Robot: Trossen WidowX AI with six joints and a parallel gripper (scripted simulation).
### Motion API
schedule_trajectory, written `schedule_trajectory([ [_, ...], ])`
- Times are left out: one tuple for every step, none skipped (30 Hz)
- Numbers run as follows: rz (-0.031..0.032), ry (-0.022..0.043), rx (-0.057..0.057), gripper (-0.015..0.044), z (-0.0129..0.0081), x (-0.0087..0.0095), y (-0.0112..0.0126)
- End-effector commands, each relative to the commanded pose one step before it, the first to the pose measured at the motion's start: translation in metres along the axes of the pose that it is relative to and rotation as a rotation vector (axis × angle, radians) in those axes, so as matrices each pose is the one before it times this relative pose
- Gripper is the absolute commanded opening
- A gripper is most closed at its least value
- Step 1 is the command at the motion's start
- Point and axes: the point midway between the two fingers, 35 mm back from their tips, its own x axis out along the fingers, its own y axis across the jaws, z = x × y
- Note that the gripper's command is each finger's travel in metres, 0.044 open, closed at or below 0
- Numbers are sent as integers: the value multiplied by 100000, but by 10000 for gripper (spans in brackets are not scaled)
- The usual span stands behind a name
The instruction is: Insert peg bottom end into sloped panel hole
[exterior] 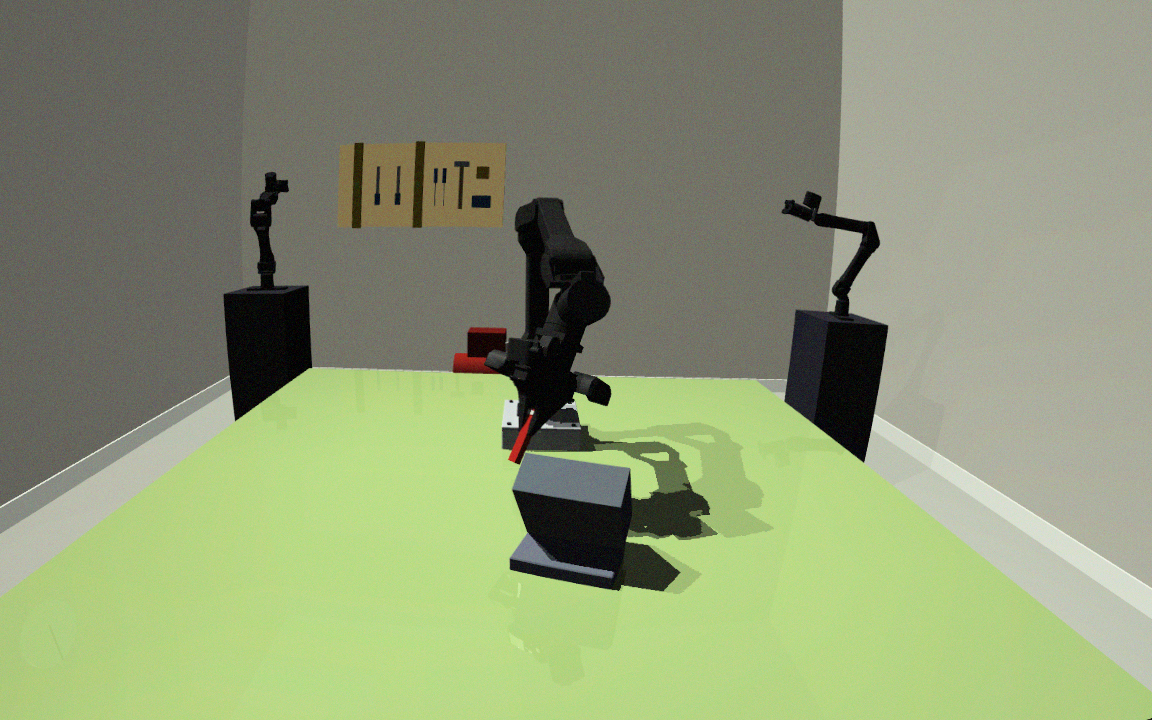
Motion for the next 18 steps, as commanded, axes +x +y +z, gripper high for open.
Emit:
schedule_trajectory([
  [344,-2063,-452,0,-249,-205,103],
  [179,-422,-299,0,-42,-45,88],
  [180,-422,-297,0,-42,-46,88],
  [182,-421,-295,0,-42,-46,88],
  [183,-421,-293,0,-41,-47,88],
  [185,-421,-291,0,-41,-47,88],
  [186,-421,-289,0,-41,-47,88],
  [188,-420,-287,0,-41,-48,88],
  [189,-420,-285,0,-41,-48,88],
  [191,-420,-283,0,-41,-49,88],
  [192,-420,-281,0,-41,-49,88],
  [194,-419,-279,0,-40,-50,88],
  [195,-419,-277,0,-40,-50,88],
  [197,-419,-275,0,-40,-50,88],
  [198,-418,-273,0,-40,-51,88],
  [200,-418,-271,0,-40,-51,88],
  [201,-418,-269,0,-40,-52,88],
  [203,-417,-267,0,-40,-52,87],
])
